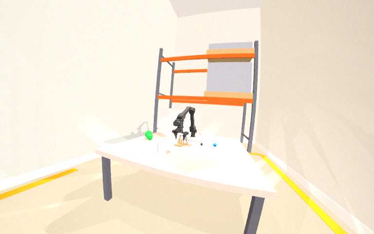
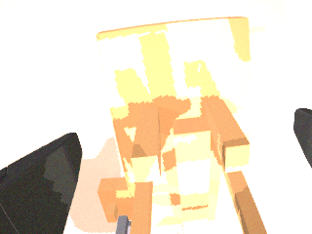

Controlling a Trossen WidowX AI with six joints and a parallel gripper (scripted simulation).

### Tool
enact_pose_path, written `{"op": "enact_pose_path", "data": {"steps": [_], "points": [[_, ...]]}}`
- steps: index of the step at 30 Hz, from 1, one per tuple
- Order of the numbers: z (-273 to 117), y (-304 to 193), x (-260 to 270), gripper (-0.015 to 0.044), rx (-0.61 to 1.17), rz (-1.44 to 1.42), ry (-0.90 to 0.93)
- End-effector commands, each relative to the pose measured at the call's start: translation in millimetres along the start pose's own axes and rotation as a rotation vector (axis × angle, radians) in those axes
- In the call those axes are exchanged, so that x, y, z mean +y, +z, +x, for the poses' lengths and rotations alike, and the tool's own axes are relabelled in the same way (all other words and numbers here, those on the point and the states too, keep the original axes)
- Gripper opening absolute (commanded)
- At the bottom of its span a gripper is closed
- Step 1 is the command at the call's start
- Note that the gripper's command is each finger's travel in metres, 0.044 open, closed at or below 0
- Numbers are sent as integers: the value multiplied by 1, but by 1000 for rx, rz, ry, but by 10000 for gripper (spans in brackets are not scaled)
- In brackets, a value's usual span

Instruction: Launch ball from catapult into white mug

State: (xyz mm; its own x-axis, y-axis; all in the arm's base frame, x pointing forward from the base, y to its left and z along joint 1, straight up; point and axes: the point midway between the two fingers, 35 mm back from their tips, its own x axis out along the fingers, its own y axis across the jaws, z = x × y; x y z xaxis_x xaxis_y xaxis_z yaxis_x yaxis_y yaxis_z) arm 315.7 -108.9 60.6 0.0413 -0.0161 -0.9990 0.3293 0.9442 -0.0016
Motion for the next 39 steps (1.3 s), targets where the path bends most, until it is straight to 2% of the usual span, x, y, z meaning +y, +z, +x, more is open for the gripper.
{"op": "enact_pose_path", "data": {"steps": [1,19,31,36,39], "points": [[10,-2,0,440,9,-5,2],[32,-4,0,440,10,-5,2],[28,-2,0,125,4,0,0],[28,-2,0,92,4,0,0],[3,0,0,13,4,0,1]]}}
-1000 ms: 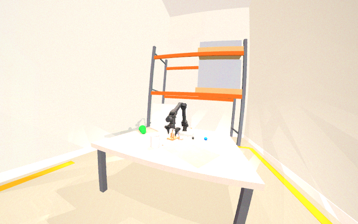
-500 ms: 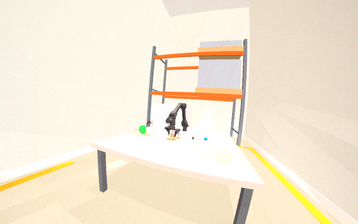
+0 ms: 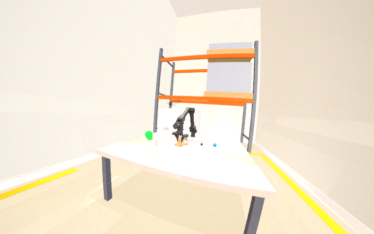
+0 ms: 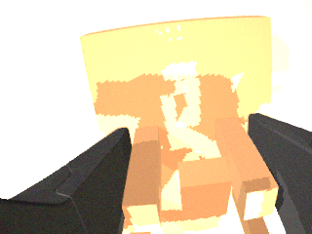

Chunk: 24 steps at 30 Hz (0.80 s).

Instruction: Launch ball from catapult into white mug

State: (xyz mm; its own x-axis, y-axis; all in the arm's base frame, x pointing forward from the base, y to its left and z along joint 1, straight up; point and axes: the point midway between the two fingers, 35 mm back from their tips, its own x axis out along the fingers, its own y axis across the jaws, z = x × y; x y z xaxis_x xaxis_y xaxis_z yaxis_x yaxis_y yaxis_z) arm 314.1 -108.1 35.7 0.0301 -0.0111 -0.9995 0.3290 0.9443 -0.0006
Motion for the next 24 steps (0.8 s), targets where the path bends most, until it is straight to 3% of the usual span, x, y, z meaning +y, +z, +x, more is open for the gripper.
{"op": "enact_pose_path", "data": {"steps": [1,5,24], "points": [[-35,2,0,0,-9,0,0],[-47,1,0,0,-9,0,0],[-18,2,1,0,-5,-3,1]]}}
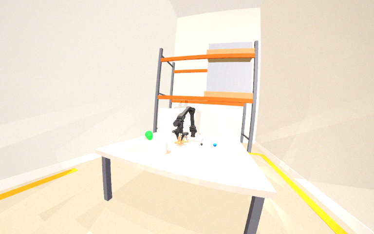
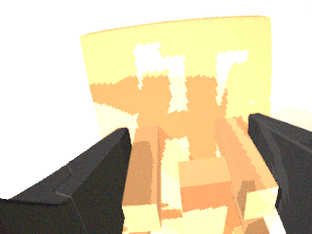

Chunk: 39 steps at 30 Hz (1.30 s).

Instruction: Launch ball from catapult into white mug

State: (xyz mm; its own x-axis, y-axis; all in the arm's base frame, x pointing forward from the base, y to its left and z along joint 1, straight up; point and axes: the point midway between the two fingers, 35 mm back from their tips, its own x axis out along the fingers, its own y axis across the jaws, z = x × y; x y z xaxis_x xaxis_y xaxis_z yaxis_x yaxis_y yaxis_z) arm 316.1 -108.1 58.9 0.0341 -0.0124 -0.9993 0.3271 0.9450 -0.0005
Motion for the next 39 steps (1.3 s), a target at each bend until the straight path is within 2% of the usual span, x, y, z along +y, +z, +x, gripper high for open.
{"op": "enact_pose_path", "data": {"steps": [1,15,21,35,38,39], "points": [[7,0,0,0,0,-1,1],[29,-2,1,0,1,-2,1],[25,-1,0,0,2,-1,0],[25,-1,0,368,2,-1,0],[1,2,0,440,1,-1,0],[-16,4,0,440,1,-1,0]]}}
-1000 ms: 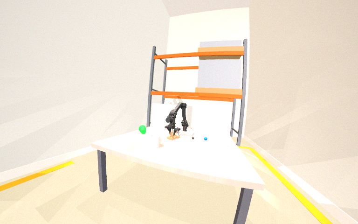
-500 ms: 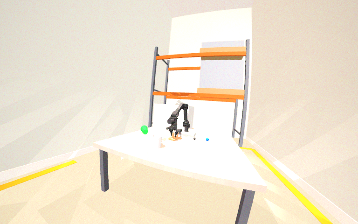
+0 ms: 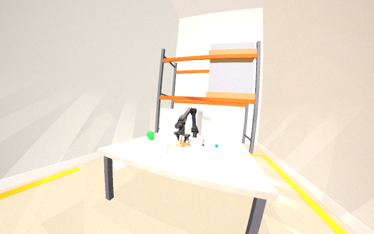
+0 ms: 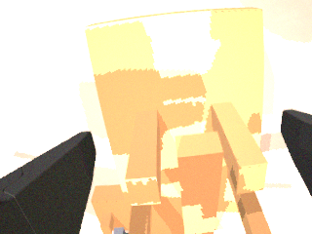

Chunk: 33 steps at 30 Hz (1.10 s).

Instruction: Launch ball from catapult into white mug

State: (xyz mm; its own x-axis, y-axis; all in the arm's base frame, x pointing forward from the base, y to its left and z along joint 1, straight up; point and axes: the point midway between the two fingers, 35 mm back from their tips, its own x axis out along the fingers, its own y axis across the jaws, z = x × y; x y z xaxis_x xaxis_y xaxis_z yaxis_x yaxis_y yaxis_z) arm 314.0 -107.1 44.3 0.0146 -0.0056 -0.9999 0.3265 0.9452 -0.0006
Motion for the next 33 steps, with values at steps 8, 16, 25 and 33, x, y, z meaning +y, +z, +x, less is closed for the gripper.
{"op": "enact_pose_path", "data": {"steps": [8,16,25,33], "points": [[-76,5,0,440,-40,0,0],[-82,-3,0,440,-19,-4,1],[-38,-2,0,440,-19,-4,1],[-27,-1,0,440,-19,-4,1]]}}
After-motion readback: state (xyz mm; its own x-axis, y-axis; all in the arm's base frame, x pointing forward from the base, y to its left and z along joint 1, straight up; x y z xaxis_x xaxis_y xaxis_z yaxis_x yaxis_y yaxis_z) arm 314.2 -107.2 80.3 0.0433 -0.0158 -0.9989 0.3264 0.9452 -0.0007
